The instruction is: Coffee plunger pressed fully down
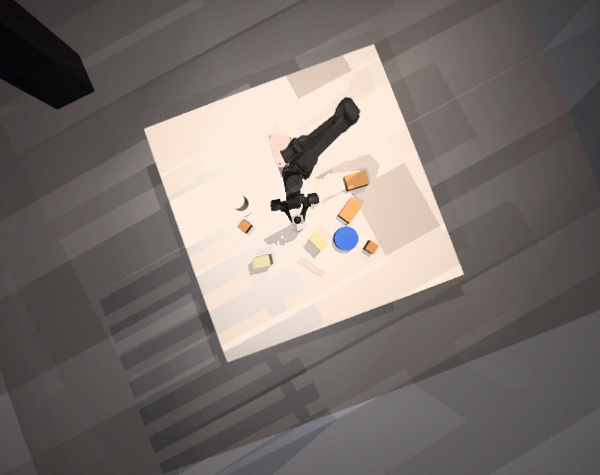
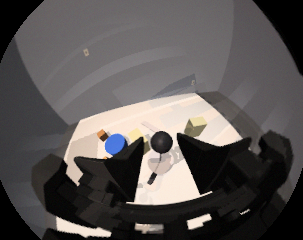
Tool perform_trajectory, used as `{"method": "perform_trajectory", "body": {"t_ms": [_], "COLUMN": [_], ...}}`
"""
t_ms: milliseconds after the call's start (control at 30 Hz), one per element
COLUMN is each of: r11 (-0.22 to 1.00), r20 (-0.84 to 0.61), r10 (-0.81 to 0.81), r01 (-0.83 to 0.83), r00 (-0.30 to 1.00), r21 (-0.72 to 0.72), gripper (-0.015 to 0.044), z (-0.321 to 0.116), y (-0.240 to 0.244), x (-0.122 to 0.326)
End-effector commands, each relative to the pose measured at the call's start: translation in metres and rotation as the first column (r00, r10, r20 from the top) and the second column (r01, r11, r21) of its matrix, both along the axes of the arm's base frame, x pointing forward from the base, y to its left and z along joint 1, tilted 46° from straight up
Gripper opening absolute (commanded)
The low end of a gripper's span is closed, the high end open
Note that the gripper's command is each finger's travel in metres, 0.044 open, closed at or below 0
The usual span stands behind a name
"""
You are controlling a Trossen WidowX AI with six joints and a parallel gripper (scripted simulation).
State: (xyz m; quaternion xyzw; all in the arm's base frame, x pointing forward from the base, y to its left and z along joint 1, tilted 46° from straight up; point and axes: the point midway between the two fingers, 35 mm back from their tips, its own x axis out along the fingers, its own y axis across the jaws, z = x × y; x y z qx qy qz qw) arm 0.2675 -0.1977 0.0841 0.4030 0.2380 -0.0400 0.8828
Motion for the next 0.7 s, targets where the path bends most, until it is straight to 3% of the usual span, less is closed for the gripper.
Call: {"method": "perform_trajectory", "body": {"t_ms": [0,667], "r11": [1.0,1.0], "r20": [-0.004,-0.007], "r10": [-0.006,-0.005], "r01": [0.006,0.005], "r00": [1.0,1.0], "r21": [0.004,0.003], "gripper": [0.0128,0.0128], "z": [-0.001,-0.012], "y": [0.0,0.007], "x": [0.0,0.004]}}
